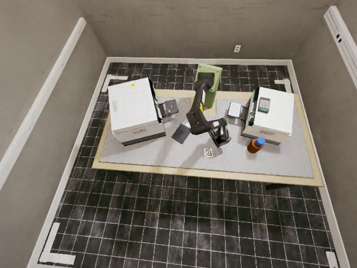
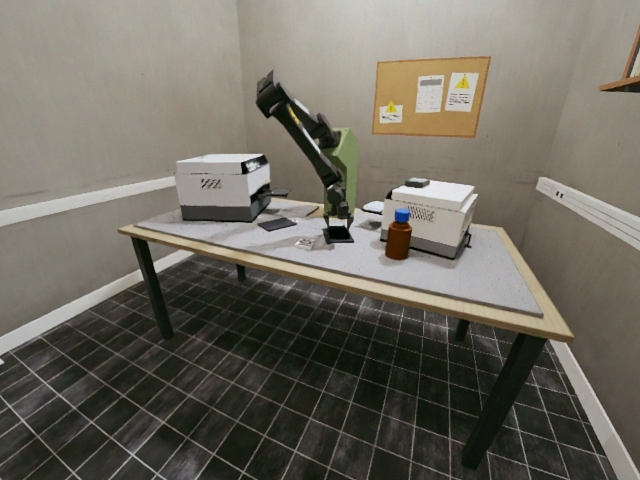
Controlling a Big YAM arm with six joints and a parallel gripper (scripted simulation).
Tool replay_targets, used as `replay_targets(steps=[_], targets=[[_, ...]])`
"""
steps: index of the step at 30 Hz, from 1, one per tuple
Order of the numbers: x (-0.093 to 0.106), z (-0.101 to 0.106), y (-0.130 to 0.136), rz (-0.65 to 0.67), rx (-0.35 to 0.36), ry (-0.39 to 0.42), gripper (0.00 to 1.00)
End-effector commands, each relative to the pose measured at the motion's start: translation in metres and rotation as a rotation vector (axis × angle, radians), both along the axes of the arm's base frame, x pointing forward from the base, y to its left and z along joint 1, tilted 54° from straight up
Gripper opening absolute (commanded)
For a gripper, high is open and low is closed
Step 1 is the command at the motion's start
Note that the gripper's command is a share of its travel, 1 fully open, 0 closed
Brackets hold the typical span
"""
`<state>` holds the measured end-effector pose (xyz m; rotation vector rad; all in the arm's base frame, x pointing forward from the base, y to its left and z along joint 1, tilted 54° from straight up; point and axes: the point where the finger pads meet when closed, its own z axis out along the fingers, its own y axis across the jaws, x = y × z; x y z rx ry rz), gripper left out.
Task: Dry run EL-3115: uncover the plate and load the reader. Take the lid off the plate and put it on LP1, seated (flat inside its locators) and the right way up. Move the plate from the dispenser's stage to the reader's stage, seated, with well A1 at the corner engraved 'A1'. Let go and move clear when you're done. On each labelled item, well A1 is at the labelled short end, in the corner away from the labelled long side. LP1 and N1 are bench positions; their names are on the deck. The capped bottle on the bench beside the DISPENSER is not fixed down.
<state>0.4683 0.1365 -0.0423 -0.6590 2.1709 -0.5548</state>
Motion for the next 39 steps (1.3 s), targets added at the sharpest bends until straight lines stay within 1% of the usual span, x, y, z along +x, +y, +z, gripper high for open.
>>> replay_targets(steps=[1, 39], targets=[[0.0007, -0.0040, -0.0024, 0.004, -0.005, 0.000, 0.85], [0.0098, -0.0013, -0.0059, -0.010, -0.002, -0.007, 0.85]])
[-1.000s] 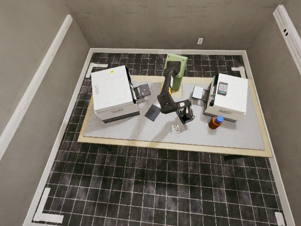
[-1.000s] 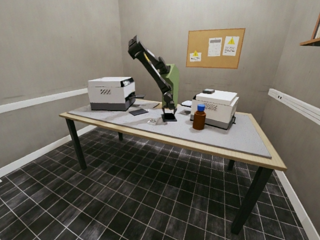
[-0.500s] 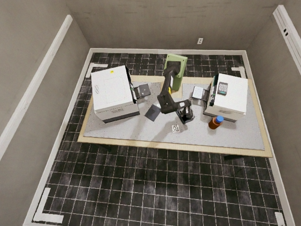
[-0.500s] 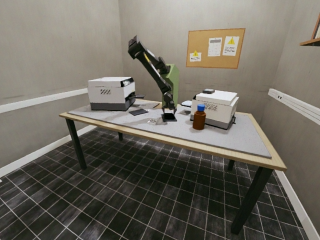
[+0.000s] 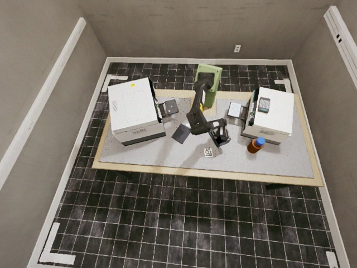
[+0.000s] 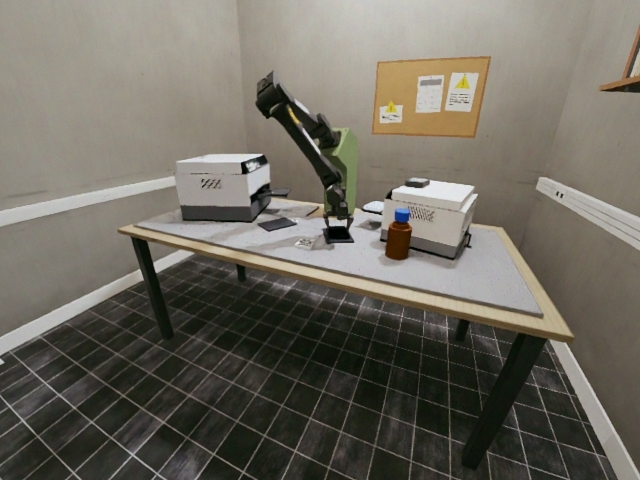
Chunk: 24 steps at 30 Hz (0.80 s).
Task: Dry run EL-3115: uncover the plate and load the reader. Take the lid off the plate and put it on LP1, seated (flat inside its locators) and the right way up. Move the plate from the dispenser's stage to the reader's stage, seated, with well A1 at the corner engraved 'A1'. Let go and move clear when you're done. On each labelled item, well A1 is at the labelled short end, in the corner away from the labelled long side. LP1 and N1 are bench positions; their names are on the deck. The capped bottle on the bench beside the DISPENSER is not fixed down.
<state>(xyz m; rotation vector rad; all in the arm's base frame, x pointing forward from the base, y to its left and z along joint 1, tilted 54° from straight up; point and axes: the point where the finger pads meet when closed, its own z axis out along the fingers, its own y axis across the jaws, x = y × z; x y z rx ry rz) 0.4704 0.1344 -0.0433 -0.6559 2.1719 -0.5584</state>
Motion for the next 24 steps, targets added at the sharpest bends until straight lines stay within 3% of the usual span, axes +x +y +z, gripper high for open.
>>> replay_targets(steps=[1, 24], targets=[[0.0077, -0.0004, -0.0039, -0.006, -0.001, -0.007, 0.85], [0.0171, 0.0026, -0.0016, -0.002, 0.007, -0.025, 0.85]])
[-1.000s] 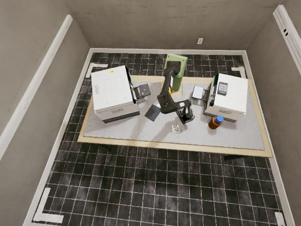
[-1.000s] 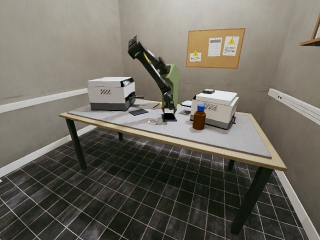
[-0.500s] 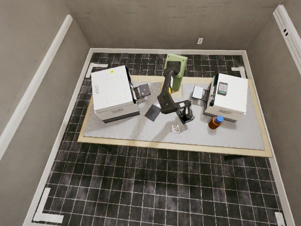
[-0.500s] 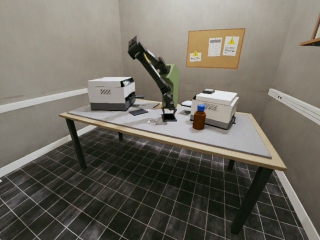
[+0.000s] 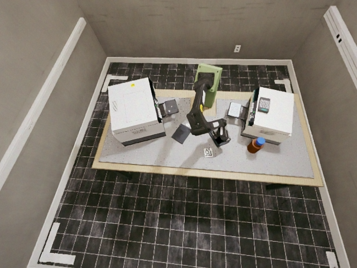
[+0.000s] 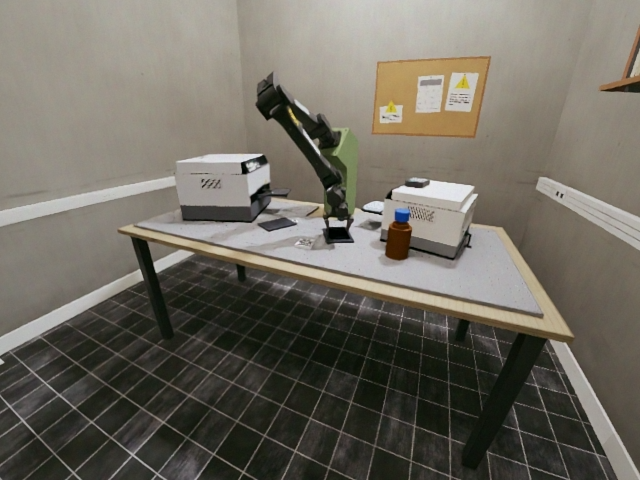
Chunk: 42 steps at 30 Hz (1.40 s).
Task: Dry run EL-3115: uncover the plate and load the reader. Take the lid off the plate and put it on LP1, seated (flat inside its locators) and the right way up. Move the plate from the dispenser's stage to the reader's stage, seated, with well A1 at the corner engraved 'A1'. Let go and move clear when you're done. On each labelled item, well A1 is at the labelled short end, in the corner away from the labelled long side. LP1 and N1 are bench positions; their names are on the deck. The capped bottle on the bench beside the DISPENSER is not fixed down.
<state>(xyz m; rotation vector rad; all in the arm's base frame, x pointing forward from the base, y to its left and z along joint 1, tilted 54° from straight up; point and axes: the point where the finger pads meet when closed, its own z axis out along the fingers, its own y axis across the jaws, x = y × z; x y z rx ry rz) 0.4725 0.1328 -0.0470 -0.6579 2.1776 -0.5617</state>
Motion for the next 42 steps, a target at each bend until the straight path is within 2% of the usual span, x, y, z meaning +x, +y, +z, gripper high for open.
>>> replay_targets(steps=[1, 15, 16, 39, 40, 42], targets=[[0.015, 0.006, 0.000, 0.000, 0.011, -0.031, 0.85], [0.018, 0.006, 0.000, 0.000, 0.011, -0.034, 0.85], [0.018, 0.006, 0.000, 0.000, 0.011, -0.034, 1.00], [0.018, 0.006, 0.000, 0.000, 0.011, -0.034, 1.00], [0.000, 0.004, 0.008, 0.004, 0.017, -0.012, 1.00], [0.004, 0.009, 0.010, 0.003, 0.020, -0.020, 1.00]])
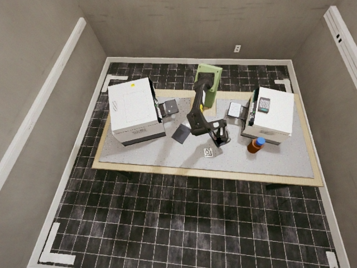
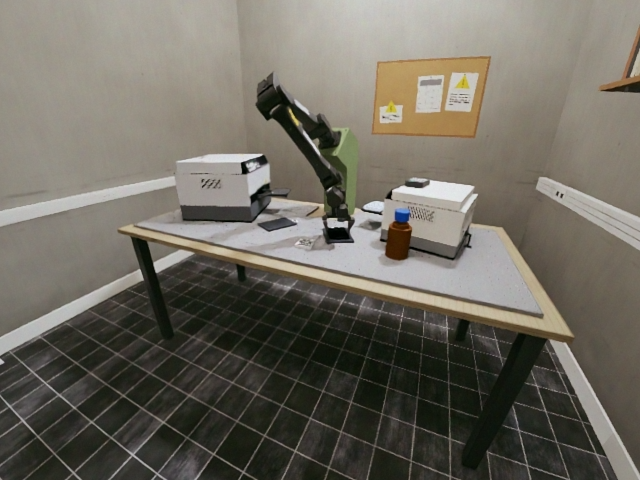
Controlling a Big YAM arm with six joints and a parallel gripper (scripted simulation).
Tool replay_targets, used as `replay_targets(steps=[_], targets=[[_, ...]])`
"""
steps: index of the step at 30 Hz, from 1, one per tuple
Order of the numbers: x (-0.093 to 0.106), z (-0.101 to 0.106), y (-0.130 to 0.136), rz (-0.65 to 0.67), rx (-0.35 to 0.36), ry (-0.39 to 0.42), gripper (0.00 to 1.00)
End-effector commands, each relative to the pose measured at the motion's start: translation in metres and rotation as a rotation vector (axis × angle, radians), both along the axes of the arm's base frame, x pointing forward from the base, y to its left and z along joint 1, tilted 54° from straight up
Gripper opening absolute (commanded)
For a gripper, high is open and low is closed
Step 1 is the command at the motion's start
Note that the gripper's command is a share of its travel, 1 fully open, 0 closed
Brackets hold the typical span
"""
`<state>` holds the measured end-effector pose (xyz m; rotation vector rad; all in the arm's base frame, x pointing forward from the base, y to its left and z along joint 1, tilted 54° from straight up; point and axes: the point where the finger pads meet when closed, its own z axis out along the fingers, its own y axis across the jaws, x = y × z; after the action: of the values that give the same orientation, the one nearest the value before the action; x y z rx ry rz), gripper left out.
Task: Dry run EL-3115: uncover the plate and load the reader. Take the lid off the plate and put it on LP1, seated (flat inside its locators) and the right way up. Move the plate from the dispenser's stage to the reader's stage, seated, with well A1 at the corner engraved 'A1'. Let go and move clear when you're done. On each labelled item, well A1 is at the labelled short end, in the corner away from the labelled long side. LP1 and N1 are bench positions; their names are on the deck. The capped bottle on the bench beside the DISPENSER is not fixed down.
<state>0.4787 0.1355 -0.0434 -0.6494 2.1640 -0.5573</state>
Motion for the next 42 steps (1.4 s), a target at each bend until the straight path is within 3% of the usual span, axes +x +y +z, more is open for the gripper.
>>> replay_targets(steps=[1, 8, 15, 28, 39, 42], targets=[[-0.001, 0.008, 0.009, 0.004, 0.015, -0.008, 1.00], [-0.002, 0.010, 0.011, 0.009, 0.015, -0.007, 1.00], [-0.015, 0.008, 0.011, 0.019, 0.012, 0.006, 1.00], [-0.024, -0.008, -0.005, -0.005, -0.008, 0.046, 1.00], [-0.016, 0.013, 0.007, 0.003, 0.014, -0.005, 1.00], [-0.018, 0.010, 0.007, 0.005, 0.010, 0.002, 1.00]])
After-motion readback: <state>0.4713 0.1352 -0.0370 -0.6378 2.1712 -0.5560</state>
